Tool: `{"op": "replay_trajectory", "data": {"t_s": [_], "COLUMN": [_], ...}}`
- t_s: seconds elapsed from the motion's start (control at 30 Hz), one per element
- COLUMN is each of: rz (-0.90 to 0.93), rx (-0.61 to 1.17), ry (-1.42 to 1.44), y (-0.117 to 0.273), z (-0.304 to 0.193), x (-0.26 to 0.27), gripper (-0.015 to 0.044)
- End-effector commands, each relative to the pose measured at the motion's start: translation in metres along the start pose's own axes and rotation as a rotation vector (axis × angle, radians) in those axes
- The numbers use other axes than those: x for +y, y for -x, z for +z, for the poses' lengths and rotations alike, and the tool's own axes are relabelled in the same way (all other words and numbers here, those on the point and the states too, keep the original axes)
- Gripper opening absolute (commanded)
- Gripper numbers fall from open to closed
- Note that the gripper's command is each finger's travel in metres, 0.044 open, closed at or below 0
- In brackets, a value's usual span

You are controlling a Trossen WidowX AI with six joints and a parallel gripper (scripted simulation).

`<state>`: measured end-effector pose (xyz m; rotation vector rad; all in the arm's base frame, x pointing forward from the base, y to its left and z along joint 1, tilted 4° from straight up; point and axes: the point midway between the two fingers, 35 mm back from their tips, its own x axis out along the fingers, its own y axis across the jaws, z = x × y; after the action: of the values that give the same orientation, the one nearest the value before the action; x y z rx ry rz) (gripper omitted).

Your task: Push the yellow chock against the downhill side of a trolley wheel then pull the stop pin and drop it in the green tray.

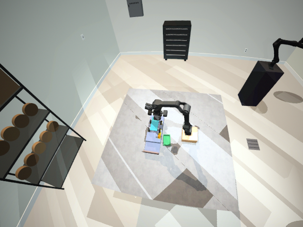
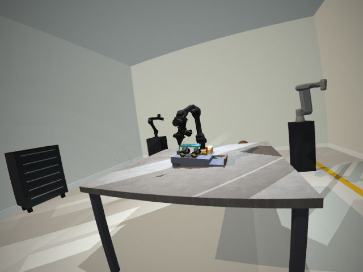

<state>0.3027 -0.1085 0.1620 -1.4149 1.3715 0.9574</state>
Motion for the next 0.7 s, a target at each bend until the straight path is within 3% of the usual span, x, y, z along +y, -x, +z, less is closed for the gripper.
{"op": "replay_trajectory", "data": {"t_s": [0.0, 0.67], "rz": [-0.003, -0.003], "rx": [0.007, 0.008], "ry": [-0.008, -0.008], "y": [0.004, 0.014], "z": [-0.002, -0.013], "x": [0.0, -0.001], "gripper": [0.0, 0.0]}}
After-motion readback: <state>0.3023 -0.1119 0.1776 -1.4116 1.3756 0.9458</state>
